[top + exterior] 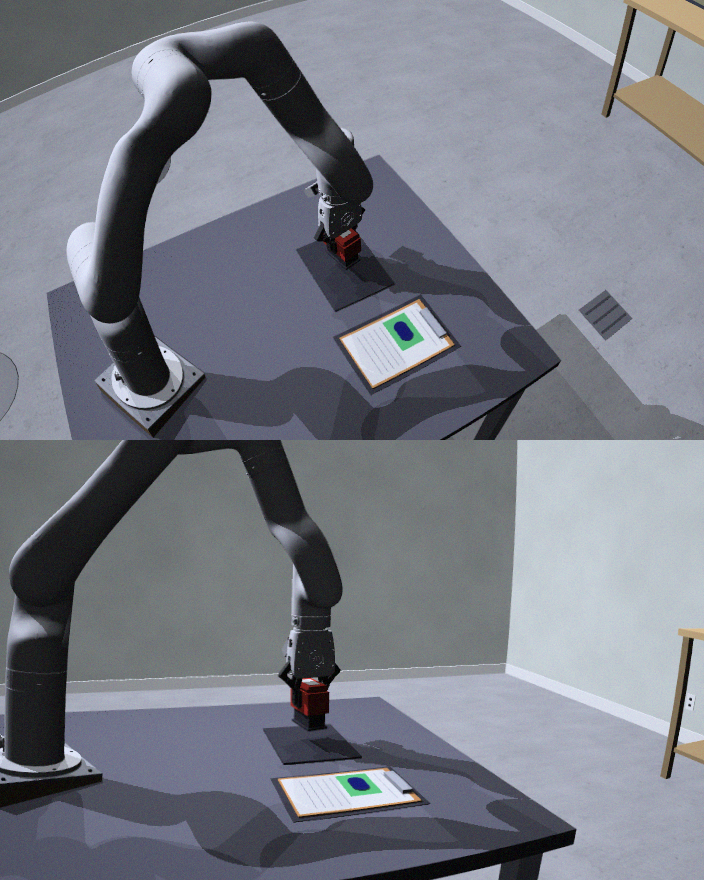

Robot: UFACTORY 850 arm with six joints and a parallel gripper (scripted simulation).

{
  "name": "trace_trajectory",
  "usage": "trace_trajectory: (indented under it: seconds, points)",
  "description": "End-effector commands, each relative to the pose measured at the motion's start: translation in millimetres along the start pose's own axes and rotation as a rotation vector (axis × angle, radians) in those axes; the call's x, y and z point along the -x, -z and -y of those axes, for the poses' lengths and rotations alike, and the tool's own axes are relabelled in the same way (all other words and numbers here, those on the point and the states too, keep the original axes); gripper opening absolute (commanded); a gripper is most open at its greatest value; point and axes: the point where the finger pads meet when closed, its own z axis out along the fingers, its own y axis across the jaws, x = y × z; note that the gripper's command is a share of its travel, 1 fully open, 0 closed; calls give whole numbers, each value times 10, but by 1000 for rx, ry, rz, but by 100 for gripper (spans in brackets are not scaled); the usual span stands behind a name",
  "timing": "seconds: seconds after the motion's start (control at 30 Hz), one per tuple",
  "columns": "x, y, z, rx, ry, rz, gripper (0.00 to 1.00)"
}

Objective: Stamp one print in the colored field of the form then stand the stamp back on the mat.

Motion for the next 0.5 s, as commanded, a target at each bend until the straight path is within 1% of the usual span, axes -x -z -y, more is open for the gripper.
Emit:
trace_trajectory:
  seconds: [0.0, 0.23, 0.47]
  points:
    - [7, 8, -9, 2, 0, 0, 35]
    - [7, -15, -9, 2, 0, 0, 35]
    - [11, -143, -9, 2, 0, 0, 35]
